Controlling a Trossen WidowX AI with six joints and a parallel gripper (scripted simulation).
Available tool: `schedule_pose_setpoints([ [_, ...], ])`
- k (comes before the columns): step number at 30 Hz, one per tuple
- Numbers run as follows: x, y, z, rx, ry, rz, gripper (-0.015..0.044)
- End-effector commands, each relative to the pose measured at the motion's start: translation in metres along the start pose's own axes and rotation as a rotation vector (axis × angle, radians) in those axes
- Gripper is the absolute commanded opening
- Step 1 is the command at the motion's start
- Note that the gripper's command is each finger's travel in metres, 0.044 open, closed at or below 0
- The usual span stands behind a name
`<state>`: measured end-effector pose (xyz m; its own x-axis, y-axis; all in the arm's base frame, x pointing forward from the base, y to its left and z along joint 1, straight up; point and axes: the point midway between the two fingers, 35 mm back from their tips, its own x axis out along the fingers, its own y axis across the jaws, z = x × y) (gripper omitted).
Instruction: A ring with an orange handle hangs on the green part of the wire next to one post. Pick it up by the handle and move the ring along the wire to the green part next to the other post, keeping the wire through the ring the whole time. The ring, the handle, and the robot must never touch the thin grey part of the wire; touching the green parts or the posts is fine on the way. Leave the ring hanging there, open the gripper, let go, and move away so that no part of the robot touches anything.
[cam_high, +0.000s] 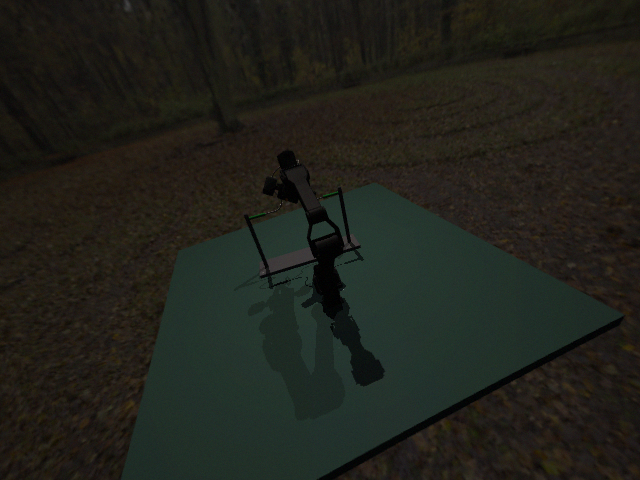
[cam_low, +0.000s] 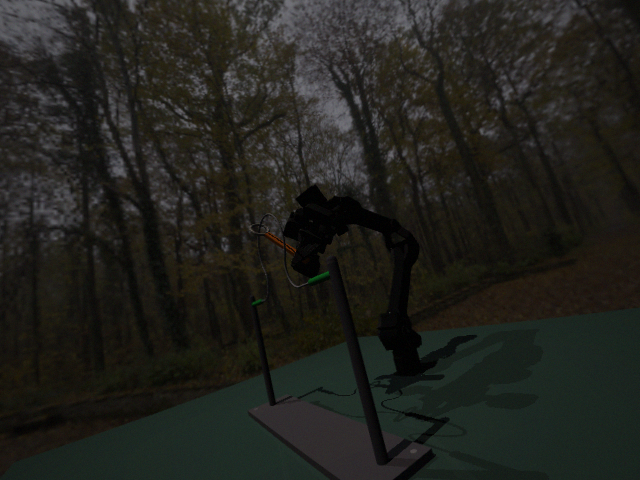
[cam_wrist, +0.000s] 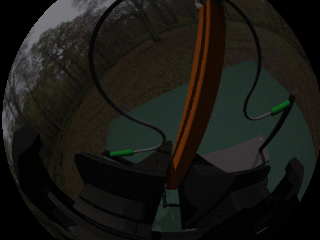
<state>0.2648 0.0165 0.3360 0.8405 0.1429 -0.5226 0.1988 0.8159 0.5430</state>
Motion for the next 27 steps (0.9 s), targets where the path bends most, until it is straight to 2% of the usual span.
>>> schedule_pose_setpoints([
  [1,0.001,-0.002,0.001,-0.056,-0.006,-0.037,-0.0150],
  [27,0.001,-0.016,0.003,-0.353,-0.049,-0.248,-0.0150],
])
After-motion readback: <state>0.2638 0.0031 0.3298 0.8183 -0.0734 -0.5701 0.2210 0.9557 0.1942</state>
